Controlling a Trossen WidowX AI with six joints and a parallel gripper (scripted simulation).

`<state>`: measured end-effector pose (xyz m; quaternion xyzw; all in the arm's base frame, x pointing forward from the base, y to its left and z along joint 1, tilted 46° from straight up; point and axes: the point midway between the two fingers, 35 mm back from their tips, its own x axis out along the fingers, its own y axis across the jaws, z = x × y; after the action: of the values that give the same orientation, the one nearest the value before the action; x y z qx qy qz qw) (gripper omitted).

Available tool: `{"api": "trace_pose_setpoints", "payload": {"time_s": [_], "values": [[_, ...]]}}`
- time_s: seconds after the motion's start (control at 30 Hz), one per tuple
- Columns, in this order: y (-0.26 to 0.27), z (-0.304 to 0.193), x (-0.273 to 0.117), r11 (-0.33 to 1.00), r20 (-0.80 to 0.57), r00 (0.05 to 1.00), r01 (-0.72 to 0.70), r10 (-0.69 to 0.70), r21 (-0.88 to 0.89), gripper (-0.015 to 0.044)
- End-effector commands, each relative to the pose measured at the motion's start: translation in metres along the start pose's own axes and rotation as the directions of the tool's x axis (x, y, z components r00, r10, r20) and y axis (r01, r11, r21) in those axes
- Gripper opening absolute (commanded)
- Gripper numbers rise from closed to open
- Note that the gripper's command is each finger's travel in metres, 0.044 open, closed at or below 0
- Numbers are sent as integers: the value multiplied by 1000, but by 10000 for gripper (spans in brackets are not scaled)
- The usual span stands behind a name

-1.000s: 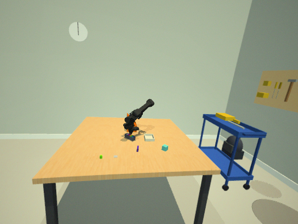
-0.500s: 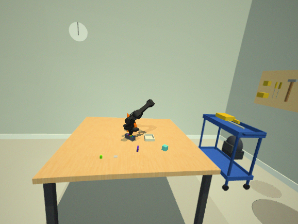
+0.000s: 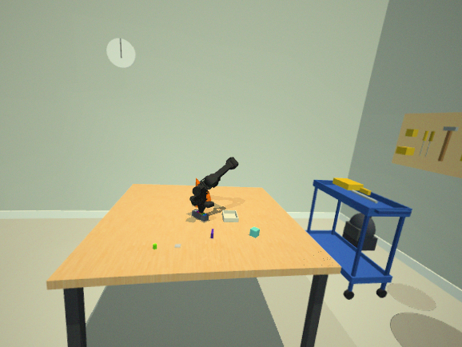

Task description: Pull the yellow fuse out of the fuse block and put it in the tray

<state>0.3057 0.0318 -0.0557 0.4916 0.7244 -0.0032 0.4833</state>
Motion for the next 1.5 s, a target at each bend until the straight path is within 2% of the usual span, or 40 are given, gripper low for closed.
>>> {"api": "trace_pose_setpoints", "payload": {"time_s": [0.0, 0.33, 0.67, 1.47], "values": [[0, -2, 5, 1000, -7, 1000, 0, 0, 3, 66], [0, -2, 6, 1000, -7, 1000, 0, 0, 3, 66], [0, -1, 5, 1000, -4, 1000, 3, -3, 0, 0], [0, -1, -5, 1000, -4, 1000, 3, -3, 1, 0]]}}
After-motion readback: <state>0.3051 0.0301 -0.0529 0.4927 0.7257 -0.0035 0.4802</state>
